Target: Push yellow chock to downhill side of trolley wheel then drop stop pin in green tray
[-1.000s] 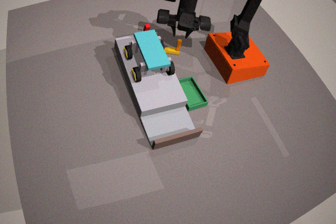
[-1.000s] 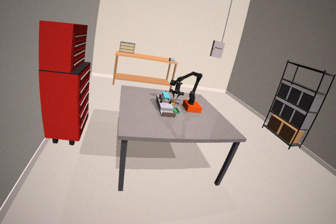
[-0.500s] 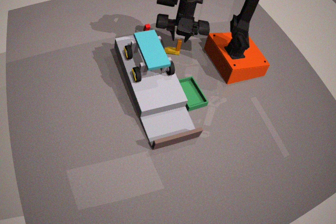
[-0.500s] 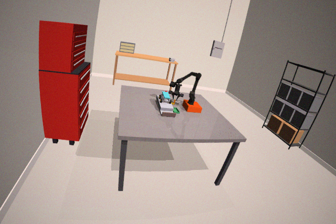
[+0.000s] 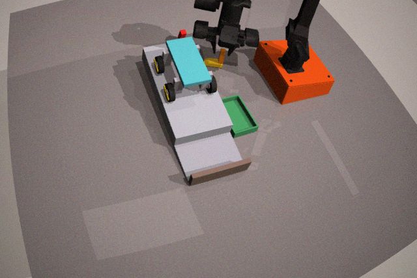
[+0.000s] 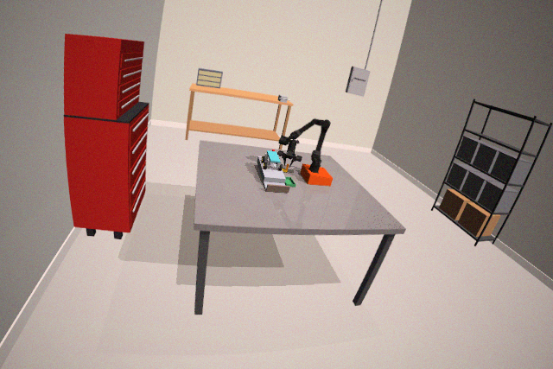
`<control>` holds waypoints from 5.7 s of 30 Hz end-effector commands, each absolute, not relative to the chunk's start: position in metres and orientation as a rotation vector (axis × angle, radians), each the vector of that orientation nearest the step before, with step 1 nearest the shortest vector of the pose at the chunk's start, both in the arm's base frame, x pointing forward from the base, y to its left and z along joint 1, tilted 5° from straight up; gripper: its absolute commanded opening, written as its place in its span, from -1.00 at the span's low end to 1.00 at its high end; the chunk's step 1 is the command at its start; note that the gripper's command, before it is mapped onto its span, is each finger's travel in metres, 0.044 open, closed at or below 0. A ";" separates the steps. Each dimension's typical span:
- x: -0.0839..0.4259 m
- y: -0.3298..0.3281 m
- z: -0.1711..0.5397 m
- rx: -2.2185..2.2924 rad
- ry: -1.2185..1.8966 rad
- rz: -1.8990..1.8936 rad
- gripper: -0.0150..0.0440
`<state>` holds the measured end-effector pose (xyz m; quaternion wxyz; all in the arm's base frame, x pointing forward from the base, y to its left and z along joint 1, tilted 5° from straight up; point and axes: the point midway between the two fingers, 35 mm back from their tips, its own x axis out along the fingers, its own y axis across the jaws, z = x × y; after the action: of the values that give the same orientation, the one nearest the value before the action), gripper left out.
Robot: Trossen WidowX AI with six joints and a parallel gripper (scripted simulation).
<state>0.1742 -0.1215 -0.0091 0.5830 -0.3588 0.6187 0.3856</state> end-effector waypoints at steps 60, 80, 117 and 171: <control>0.179 -0.123 0.083 -0.834 1.443 0.911 -0.49; 0.181 -0.122 0.119 -0.817 1.451 0.893 -0.49; 0.182 -0.122 0.119 0.000 1.642 0.022 -0.49; 0.235 0.044 0.107 0.040 1.638 0.002 -0.49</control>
<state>0.2314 0.0296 0.1088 0.6833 0.0157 0.7299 -0.0001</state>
